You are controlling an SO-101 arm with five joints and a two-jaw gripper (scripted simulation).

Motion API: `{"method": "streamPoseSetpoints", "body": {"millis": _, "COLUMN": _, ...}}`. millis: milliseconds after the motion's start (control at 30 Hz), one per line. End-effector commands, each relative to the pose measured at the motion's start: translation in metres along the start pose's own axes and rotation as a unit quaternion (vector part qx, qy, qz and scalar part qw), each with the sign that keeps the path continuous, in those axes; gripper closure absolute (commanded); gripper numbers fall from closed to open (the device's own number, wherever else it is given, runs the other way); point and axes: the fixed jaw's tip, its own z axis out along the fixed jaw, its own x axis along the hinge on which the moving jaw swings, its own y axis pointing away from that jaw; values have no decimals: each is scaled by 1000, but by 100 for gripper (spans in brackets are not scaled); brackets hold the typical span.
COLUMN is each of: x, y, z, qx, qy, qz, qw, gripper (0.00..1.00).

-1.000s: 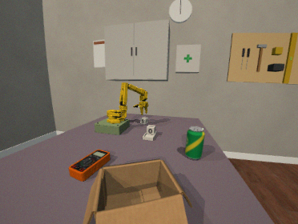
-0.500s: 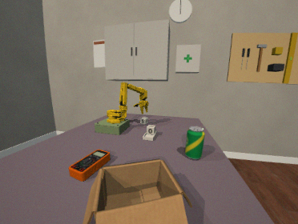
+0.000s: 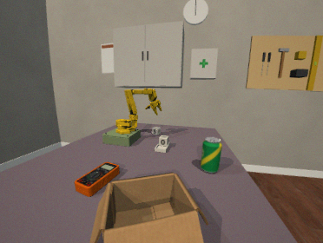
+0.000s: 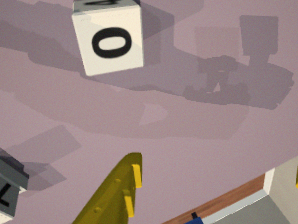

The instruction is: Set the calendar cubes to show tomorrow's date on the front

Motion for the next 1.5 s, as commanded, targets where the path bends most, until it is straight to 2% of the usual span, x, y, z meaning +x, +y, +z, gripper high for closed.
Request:
{"method": "streamPoseSetpoints", "body": {"millis": 0, "x": 2, "y": -9, "z": -18, "qx": 49, "qy": 16, "qz": -1, "qw": 999, "gripper": 65}}
{"method": "streamPoseSetpoints", "body": {"millis": 167, "x": 3, "y": -11, "z": -25, "qx": 69, "qy": 24, "qz": -1, "qw": 997, "gripper": 65}}
{"method": "streamPoseSetpoints", "body": {"millis": 500, "x": 7, "y": -10, "z": -25, "qx": 68, "qy": 27, "qz": 10, "qw": 997, "gripper": 65}}
{"method": "streamPoseSetpoints", "body": {"millis": 633, "x": 19, "y": -5, "z": -25, "qx": 64, "qy": 38, "qz": 45, "qw": 996, "gripper": 65}}
{"method": "streamPoseSetpoints", "body": {"millis": 800, "x": 46, "y": 9, "z": -25, "qx": 55, "qy": 64, "qz": 125, "qw": 989, "gripper": 65}}
{"method": "streamPoseSetpoints", "body": {"millis": 867, "x": 46, "y": 9, "z": -25, "qx": 55, "qy": 64, "qz": 125, "qw": 989, "gripper": 65}}
{"method": "streamPoseSetpoints", "body": {"millis": 1033, "x": 80, "y": 34, "z": -27, "qx": 43, "qy": 99, "qz": 235, "qw": 966, "gripper": 65}}
{"method": "streamPoseSetpoints", "body": {"millis": 1233, "x": 118, "y": 77, "z": -33, "qx": 29, "qy": 145, "qz": 376, "qw": 915, "gripper": 65}}
{"method": "streamPoseSetpoints", "body": {"millis": 1367, "x": 134, "y": 106, "z": -39, "qx": 22, "qy": 172, "qz": 455, "qw": 874, "gripper": 65}}
{"method": "streamPoseSetpoints", "body": {"millis": 1433, "x": 134, "y": 106, "z": -39, "qx": 22, "qy": 172, "qz": 455, "qw": 874, "gripper": 65}}
{"method": "streamPoseSetpoints", "body": {"millis": 1467, "x": 137, "y": 113, "z": -41, "qx": 20, "qy": 178, "qz": 471, "qw": 864, "gripper": 65}}
